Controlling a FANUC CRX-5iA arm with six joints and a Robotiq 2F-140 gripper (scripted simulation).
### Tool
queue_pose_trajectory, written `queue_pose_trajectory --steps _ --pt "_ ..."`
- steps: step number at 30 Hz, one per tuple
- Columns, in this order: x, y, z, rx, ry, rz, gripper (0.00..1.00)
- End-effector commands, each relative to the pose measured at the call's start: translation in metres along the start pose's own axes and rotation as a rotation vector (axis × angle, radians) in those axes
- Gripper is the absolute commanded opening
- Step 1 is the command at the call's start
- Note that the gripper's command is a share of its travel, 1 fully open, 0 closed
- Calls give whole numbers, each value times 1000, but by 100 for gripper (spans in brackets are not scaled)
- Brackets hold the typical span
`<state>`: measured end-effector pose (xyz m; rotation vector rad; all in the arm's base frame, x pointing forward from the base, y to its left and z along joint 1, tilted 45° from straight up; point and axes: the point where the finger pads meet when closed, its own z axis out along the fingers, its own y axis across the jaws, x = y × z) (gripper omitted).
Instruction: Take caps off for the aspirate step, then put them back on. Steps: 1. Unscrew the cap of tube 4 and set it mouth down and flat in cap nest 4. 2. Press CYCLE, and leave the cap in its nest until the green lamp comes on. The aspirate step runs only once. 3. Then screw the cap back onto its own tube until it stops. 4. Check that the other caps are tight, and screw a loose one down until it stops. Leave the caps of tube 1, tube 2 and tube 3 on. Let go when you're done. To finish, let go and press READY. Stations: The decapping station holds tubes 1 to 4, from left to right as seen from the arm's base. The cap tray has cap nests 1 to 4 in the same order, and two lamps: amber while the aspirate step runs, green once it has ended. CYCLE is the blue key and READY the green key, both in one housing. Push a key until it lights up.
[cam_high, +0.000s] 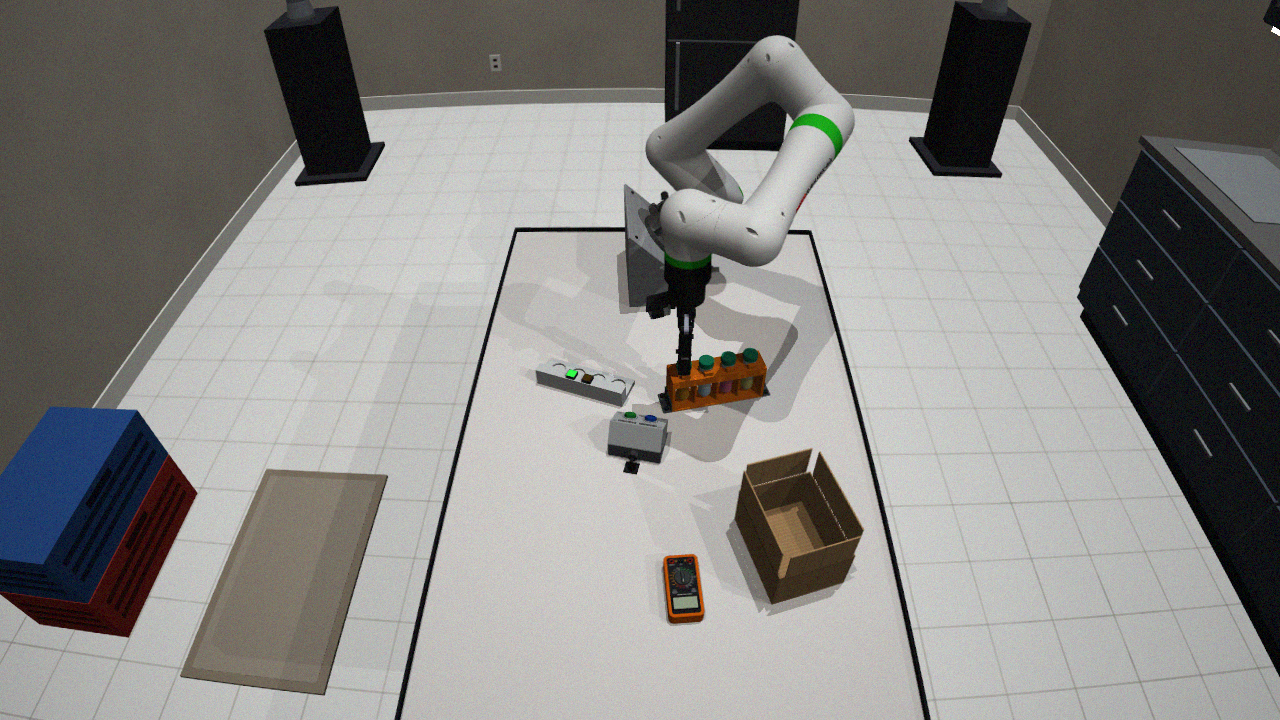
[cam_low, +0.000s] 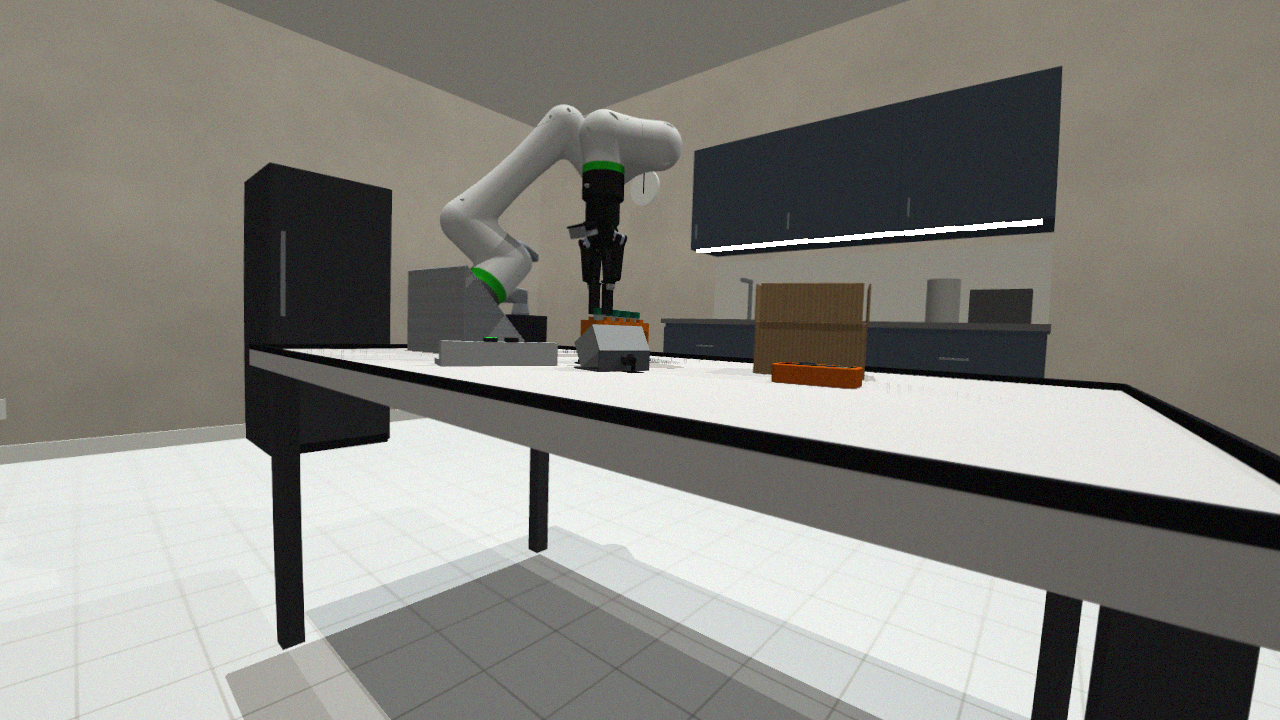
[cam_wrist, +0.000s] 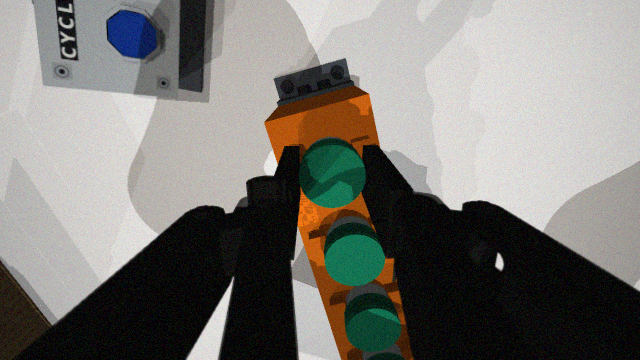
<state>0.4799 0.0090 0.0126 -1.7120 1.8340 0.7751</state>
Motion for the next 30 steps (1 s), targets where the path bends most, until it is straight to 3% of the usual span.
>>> queue_pose_trajectory --steps 1,10,11,21,24,27,30 --pt "0 0 -1 -3 10 223 30" --pt "0 0 -1 -3 10 271 30" --pt "0 0 0 -3 10 271 41" --pt "0 0 0 -3 10 271 41" --pt "0 0 -1 -4 10 21 41" --pt "0 0 -1 -4 9 -29 41" --pt "0 0 -1 -6 10 -228 41"
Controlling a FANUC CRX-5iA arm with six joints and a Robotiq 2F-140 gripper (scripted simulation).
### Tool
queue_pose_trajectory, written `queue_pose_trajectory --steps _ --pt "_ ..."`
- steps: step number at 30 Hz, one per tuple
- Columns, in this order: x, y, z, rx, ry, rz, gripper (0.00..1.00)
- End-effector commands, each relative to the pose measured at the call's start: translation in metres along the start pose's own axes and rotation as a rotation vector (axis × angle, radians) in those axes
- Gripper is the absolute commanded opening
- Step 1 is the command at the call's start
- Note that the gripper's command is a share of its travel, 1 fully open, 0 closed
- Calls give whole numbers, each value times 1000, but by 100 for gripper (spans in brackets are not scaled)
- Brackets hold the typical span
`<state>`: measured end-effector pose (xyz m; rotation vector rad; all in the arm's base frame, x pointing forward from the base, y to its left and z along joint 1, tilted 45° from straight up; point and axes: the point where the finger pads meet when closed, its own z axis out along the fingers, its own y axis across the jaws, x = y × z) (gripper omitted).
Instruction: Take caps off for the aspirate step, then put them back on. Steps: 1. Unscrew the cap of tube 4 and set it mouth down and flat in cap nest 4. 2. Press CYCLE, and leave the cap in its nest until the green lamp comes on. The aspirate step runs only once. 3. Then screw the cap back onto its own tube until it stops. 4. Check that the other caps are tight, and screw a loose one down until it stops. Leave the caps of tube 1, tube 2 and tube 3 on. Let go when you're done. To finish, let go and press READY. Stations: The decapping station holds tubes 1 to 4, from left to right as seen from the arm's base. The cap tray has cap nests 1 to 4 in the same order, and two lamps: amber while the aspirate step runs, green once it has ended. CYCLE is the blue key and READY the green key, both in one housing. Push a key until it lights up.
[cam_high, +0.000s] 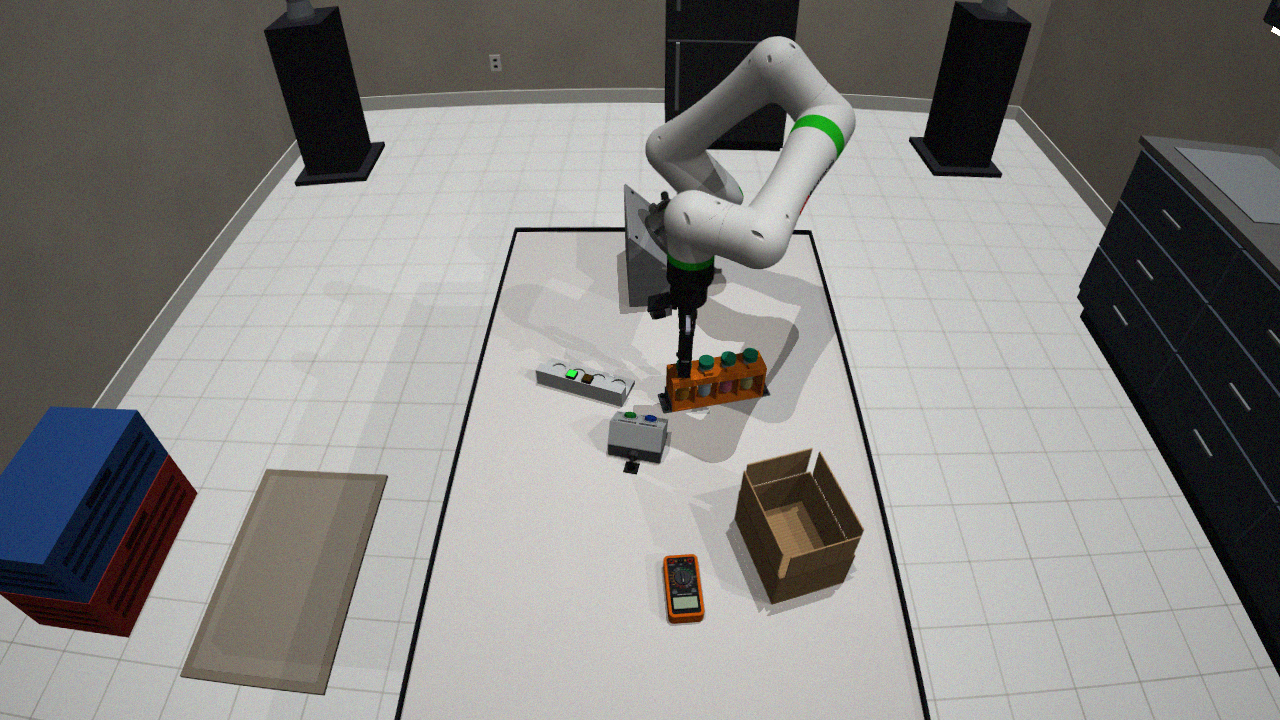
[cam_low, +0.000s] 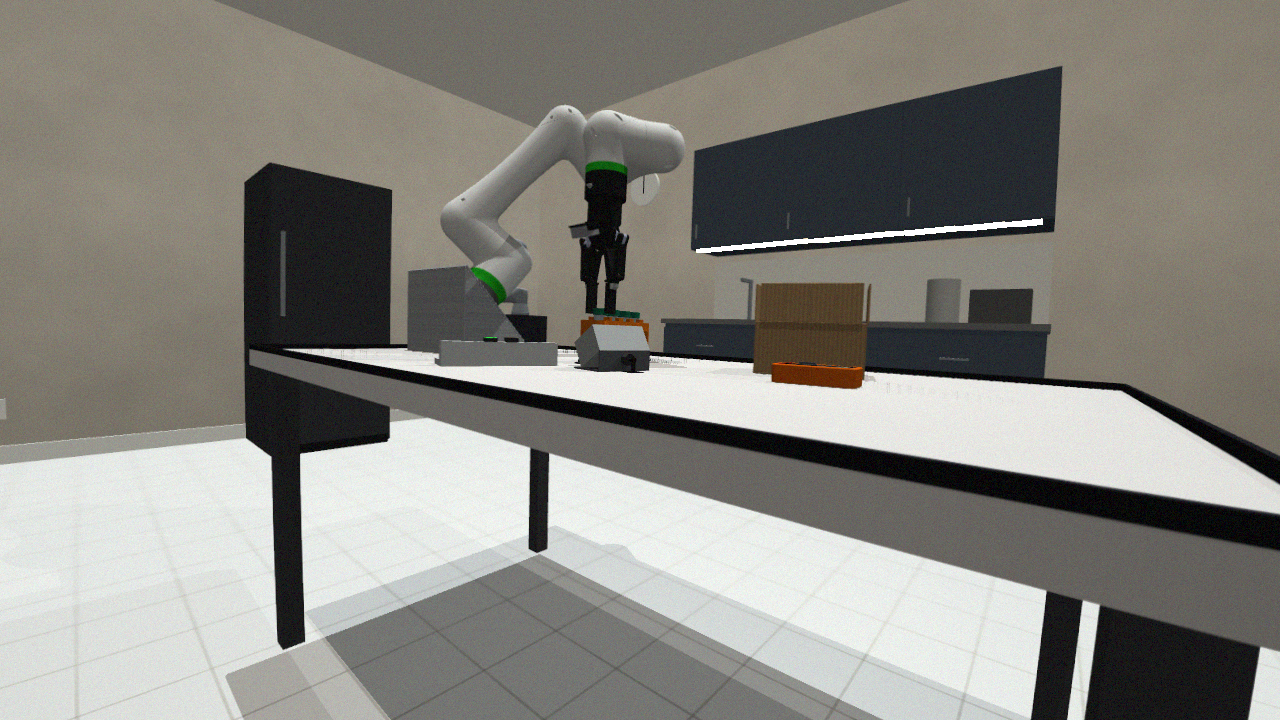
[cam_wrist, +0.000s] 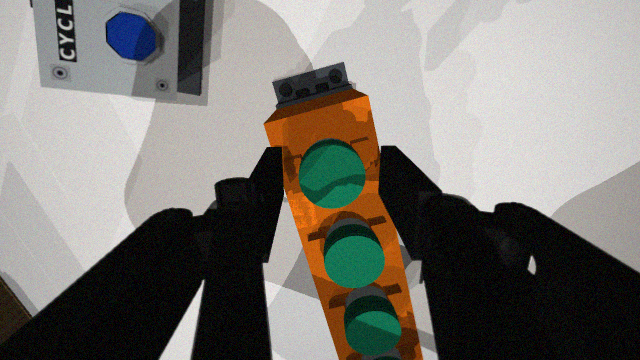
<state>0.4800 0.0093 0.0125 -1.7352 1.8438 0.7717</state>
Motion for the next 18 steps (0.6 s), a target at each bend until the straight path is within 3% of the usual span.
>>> queue_pose_trajectory --steps 1,10,17,18 --pt "0 0 -1 8 -9 -279 41" --pt "0 0 -1 10 -6 -752 41" --pt "0 0 -1 11 -7 -774 41" --pt "0 0 -1 11 -7 -774 30"
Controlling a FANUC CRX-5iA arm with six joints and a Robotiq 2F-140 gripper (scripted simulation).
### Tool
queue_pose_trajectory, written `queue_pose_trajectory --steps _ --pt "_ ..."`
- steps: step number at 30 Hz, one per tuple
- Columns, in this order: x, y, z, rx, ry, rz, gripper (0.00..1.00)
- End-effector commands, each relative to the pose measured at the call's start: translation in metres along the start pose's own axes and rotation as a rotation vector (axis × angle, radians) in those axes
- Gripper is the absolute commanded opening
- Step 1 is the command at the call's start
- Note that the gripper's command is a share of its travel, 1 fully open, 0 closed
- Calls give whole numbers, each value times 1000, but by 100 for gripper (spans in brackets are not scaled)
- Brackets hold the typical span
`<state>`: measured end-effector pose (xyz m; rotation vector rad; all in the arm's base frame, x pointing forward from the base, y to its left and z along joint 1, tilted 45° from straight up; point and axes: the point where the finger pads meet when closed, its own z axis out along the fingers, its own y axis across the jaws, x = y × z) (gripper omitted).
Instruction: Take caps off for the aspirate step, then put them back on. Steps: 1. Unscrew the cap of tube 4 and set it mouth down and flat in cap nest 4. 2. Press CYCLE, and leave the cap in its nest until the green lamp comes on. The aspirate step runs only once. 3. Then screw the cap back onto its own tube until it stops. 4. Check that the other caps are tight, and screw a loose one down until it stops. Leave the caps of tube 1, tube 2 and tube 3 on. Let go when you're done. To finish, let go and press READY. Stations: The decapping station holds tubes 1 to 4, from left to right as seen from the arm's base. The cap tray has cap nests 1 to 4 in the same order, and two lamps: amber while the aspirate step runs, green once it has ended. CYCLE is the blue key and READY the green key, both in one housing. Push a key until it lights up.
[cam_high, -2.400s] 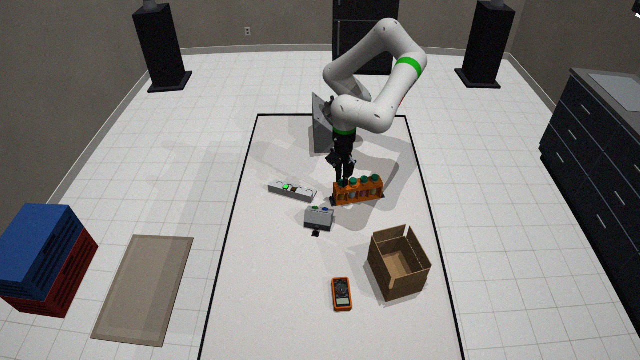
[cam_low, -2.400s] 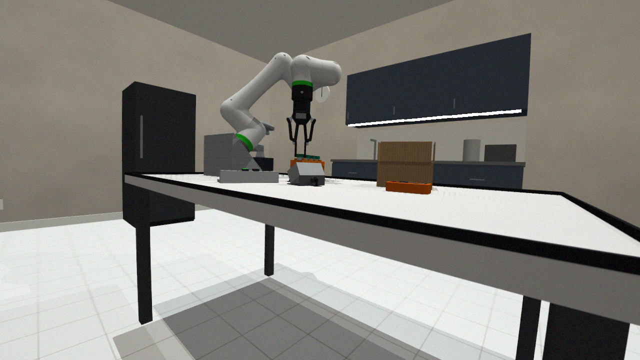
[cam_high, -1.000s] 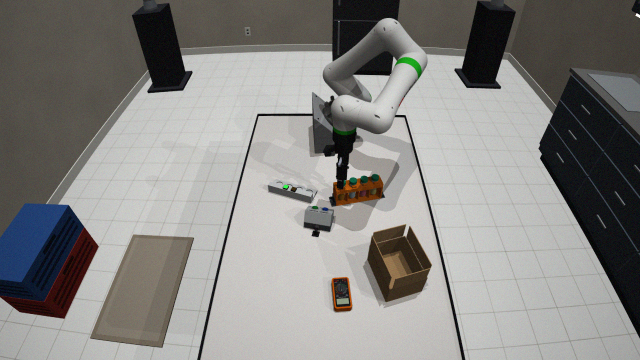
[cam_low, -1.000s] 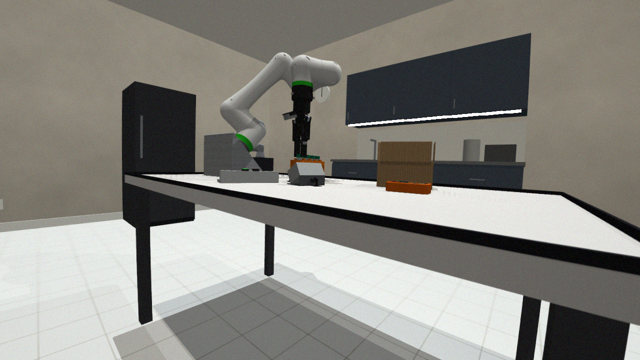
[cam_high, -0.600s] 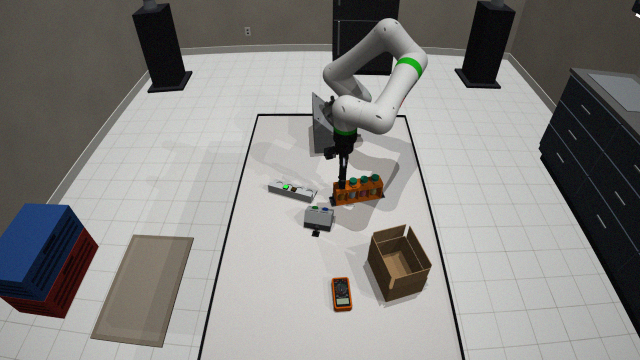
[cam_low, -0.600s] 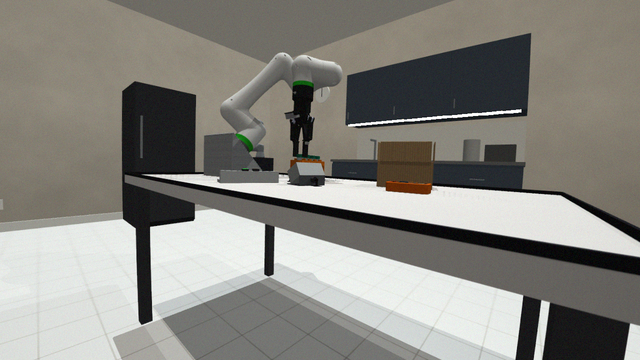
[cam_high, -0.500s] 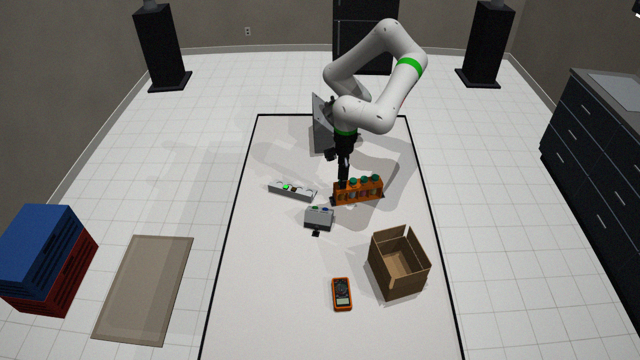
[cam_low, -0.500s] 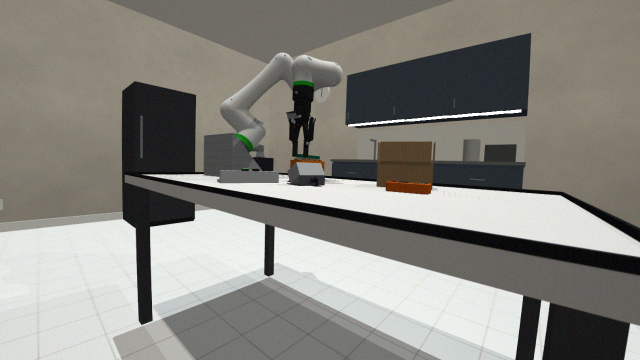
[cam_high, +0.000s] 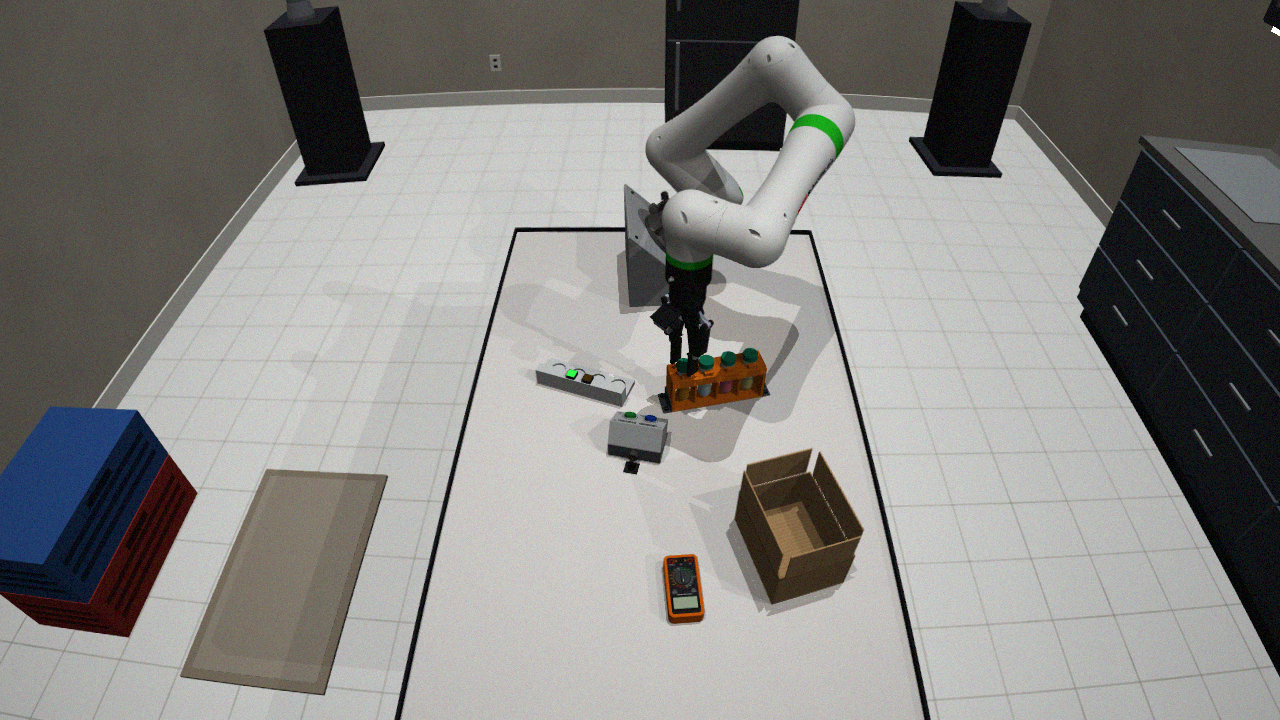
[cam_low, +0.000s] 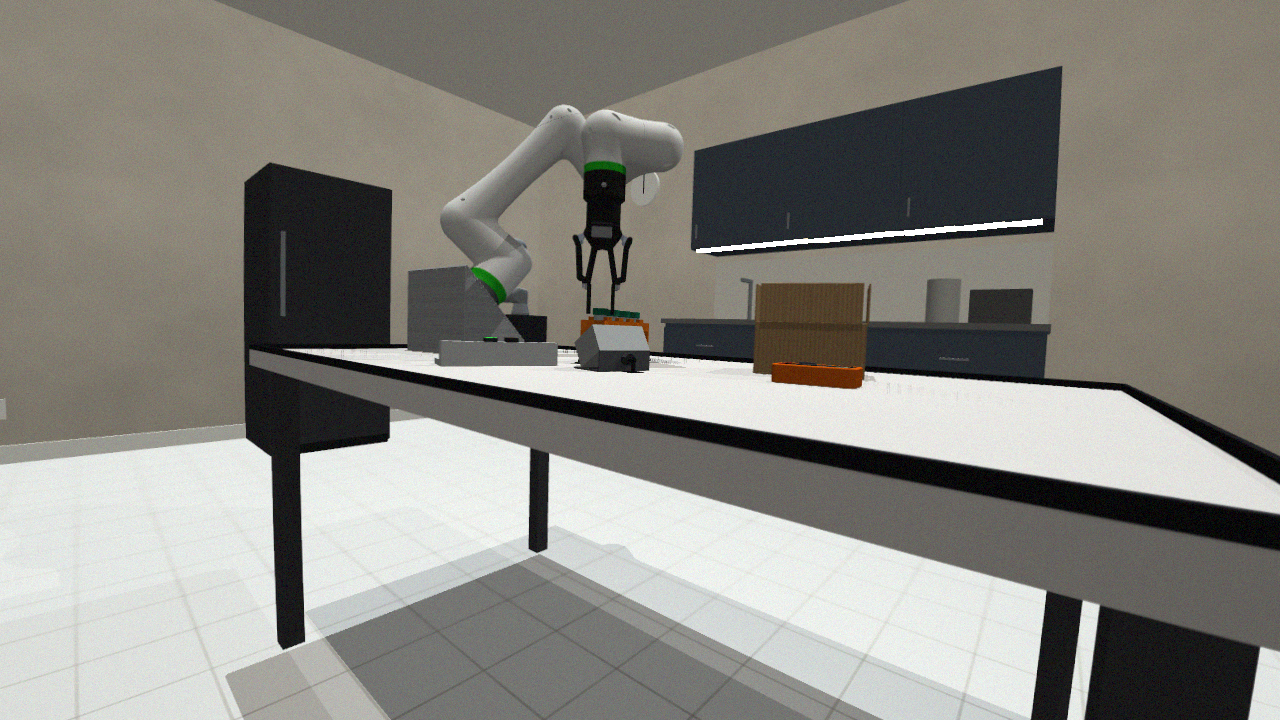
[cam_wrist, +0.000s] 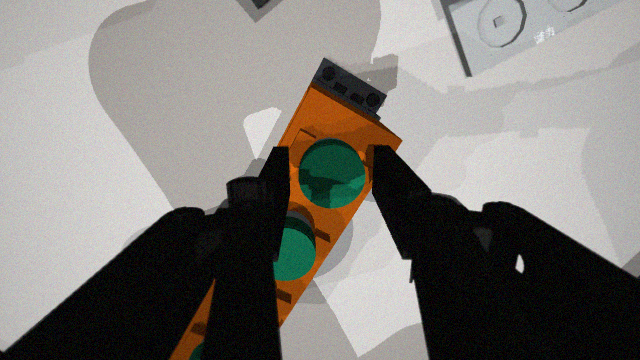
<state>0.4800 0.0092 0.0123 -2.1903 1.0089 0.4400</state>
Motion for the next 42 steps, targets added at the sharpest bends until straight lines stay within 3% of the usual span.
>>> queue_pose_trajectory --steps 1,14,28,30,37,42 --pt "0 0 -1 2 0 -3 30" --pt "0 0 -1 2 0 -3 30" --pt "0 0 -1 2 0 697 30" --pt "0 0 -1 2 0 697 30" --pt "0 0 -1 2 -1 1044 30" --pt "0 0 0 2 -1 1044 30"
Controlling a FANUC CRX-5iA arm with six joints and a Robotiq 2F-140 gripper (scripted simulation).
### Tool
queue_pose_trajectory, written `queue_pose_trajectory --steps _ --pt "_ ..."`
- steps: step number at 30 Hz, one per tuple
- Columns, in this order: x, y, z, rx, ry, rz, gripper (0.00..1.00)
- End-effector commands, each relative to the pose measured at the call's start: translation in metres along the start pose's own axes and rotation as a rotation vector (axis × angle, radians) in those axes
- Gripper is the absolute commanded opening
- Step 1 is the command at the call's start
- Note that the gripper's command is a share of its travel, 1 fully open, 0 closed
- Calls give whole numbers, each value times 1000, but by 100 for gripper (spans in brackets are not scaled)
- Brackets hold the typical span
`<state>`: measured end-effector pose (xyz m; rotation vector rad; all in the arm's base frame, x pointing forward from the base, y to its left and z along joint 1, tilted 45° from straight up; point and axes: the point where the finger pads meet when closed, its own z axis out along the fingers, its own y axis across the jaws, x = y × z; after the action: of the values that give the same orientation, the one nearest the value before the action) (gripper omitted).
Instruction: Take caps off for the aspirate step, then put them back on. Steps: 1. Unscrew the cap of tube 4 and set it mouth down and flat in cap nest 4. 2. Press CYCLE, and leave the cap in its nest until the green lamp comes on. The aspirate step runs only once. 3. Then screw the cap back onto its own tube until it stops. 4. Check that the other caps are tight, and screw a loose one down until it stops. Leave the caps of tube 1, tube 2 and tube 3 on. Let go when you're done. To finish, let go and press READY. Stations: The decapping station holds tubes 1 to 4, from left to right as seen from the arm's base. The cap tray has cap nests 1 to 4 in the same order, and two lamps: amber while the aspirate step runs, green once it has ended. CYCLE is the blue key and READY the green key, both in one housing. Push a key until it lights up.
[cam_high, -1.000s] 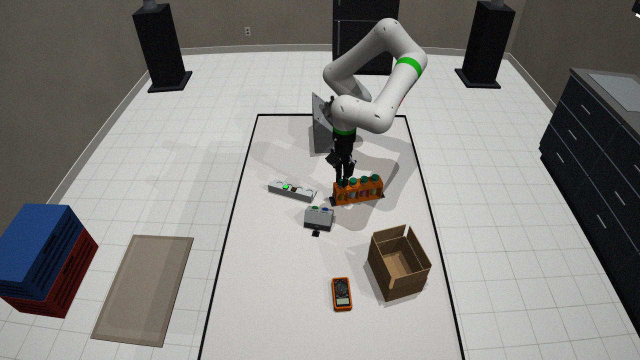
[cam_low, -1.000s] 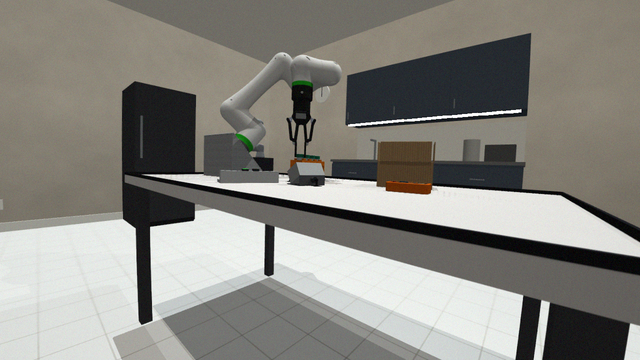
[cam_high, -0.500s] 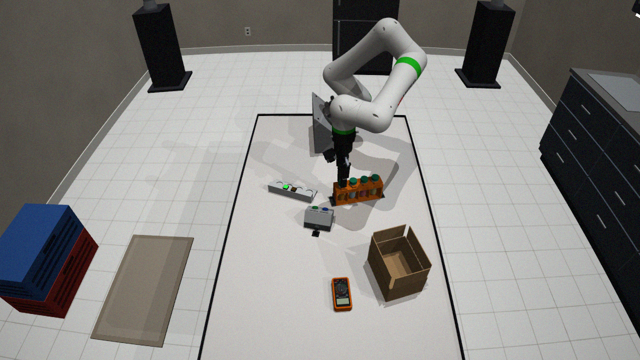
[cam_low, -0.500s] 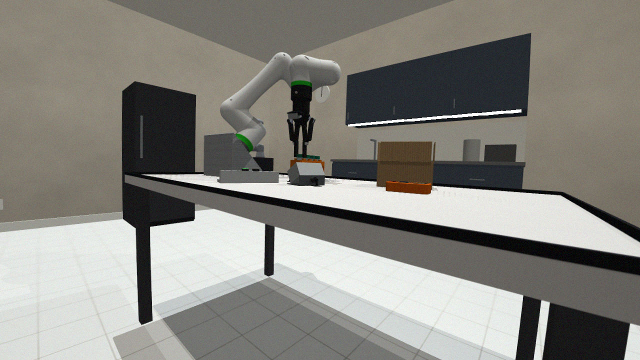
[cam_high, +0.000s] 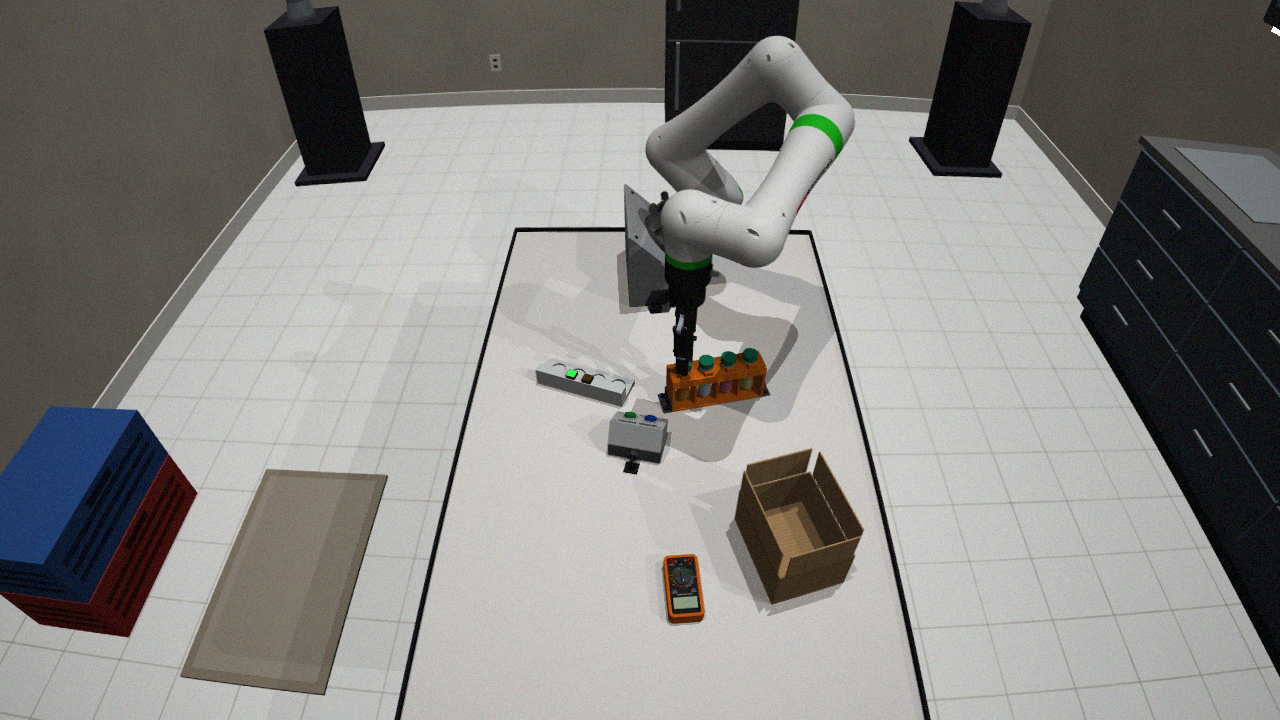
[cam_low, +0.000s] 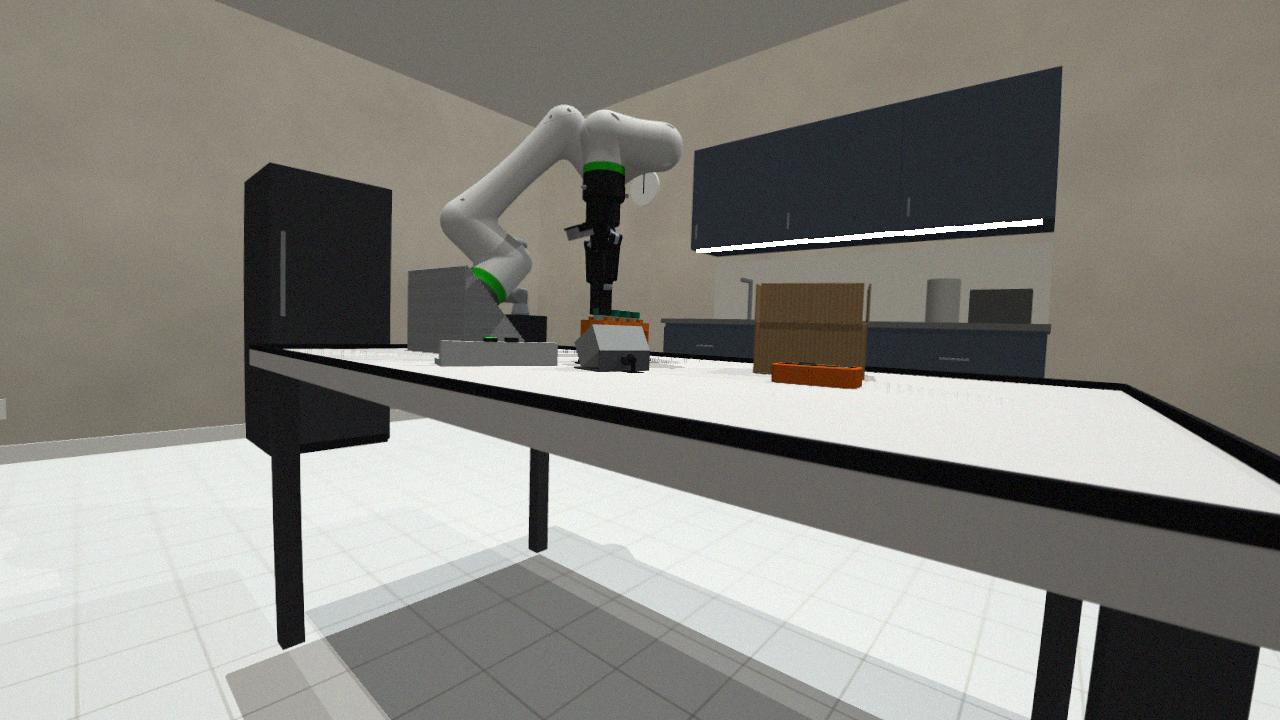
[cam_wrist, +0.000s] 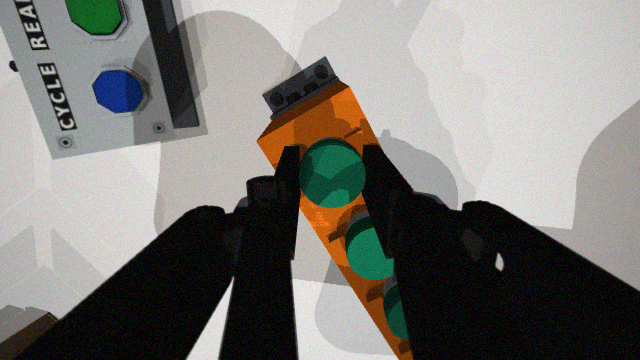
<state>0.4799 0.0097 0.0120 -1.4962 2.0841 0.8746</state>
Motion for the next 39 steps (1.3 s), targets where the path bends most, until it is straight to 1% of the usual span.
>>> queue_pose_trajectory --steps 1,2,14,17,20,22,24,31,39 --pt "0 0 -1 0 5 12 30" --pt "0 0 0 0 5 12 41" --pt "0 -1 0 0 6 12 41" --pt "0 -1 -1 -1 5 -238 41" --pt "0 -1 -1 -1 6 -350 41" --pt "0 -1 -1 -1 6 -350 41" --pt "0 -1 -1 -1 5 -535 41" --pt "0 -1 -1 -2 5 -891 41" --pt "0 -1 -1 -2 5 -893 41"
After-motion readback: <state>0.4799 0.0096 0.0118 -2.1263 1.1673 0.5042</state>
